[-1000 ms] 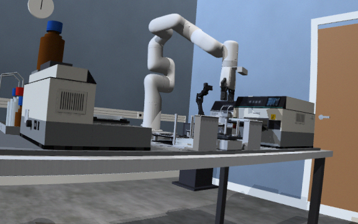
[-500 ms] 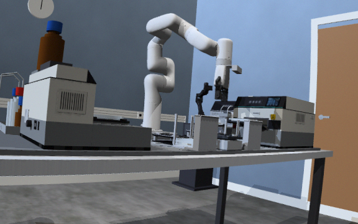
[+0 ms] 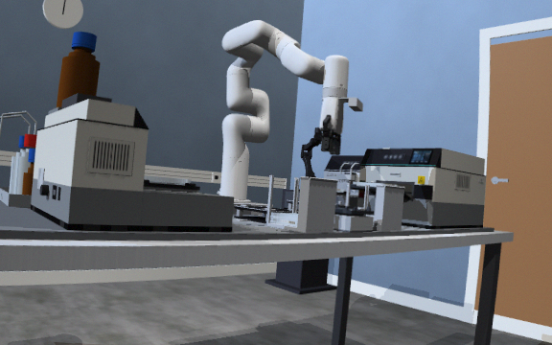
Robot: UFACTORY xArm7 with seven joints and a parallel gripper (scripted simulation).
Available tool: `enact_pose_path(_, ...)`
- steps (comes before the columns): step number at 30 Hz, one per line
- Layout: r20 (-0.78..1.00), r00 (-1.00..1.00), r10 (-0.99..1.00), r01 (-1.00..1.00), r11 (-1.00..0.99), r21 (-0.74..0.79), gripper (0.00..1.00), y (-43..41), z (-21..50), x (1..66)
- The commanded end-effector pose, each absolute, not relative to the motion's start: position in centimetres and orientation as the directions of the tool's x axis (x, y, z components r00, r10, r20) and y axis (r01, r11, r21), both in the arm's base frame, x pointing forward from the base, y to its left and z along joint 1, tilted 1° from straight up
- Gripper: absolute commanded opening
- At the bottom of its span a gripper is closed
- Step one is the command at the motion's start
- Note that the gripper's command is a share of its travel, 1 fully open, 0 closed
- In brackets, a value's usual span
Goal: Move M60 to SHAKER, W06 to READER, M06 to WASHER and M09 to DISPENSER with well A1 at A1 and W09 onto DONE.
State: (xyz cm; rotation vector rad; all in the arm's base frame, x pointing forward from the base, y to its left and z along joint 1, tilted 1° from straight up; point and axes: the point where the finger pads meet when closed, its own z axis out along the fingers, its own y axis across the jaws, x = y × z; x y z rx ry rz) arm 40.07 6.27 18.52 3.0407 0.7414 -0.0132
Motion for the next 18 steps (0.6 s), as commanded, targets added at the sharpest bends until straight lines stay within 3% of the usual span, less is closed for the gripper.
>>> enact_pose_path(1, -0.007, 0.888, 0.46, 0.46, -0.888, 0.011, 1.0, 5.1, 18.7, 40.2)
enact_pose_path(4, -0.008, 0.826, 0.563, 0.563, -0.826, 0.01, 1.0, 4.1, 18.7, 40.2)
enact_pose_path(18, -0.008, 0.825, 0.565, 0.565, -0.825, 0.01, 1.0, 0.1, 18.8, 40.1)
